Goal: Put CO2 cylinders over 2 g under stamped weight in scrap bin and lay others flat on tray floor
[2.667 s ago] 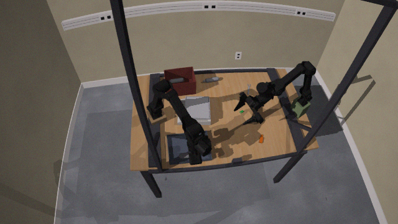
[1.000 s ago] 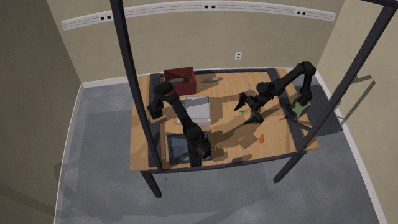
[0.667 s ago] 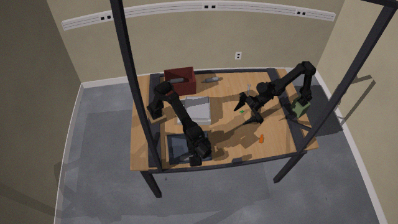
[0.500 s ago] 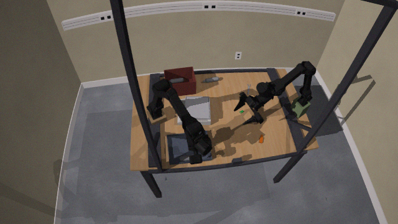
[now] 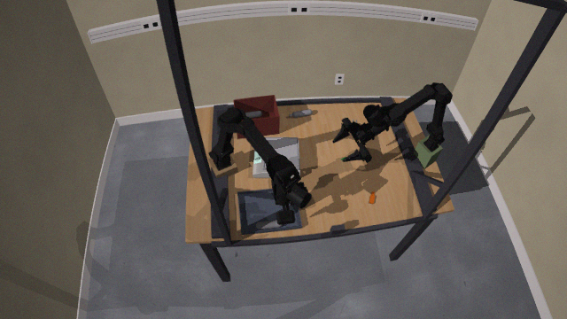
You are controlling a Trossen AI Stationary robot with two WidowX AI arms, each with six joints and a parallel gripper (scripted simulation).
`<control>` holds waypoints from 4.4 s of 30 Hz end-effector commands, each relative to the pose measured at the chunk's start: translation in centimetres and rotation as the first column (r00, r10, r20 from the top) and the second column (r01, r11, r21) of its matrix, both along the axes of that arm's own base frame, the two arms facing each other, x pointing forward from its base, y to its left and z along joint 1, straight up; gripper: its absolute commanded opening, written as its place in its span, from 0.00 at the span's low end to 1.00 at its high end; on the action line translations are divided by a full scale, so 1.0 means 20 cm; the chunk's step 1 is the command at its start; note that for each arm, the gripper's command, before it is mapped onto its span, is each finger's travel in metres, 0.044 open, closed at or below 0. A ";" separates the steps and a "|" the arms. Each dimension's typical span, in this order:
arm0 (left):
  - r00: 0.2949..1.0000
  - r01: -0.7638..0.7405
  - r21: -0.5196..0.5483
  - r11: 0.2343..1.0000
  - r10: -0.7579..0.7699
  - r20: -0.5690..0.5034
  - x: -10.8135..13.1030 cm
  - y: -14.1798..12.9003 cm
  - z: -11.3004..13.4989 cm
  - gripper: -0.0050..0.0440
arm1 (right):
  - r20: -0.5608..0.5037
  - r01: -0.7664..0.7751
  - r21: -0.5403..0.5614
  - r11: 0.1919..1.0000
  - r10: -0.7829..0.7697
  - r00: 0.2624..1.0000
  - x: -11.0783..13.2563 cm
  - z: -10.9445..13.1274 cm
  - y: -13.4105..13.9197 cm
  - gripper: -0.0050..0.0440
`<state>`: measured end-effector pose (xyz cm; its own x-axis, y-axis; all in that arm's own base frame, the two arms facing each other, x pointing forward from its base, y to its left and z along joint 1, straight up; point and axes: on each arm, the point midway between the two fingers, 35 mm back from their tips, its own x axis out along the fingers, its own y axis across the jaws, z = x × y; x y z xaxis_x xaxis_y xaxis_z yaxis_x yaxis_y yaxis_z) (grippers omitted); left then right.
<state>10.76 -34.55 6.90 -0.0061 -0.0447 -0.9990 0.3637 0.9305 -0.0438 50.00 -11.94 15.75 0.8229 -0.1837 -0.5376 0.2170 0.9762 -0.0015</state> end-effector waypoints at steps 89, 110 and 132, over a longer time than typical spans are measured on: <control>0.741 -0.583 -0.098 0.806 0.577 0.343 1.73 2.23 0.05 0.85 | 0.035 0.621 -0.007 0.784 -0.620 0.784 -1.29 0.19 -0.97 1.00; 0.081 -0.963 -0.245 0.110 0.989 0.126 1.80 2.21 0.05 0.62 | 0.035 0.621 -0.007 0.784 -0.620 0.784 -1.29 0.19 -0.97 1.00; -0.748 -0.651 -0.101 -0.753 0.658 -0.084 1.78 2.28 -0.03 0.62 | 0.035 0.621 -0.007 0.784 -0.620 0.784 -1.29 0.19 -0.97 1.00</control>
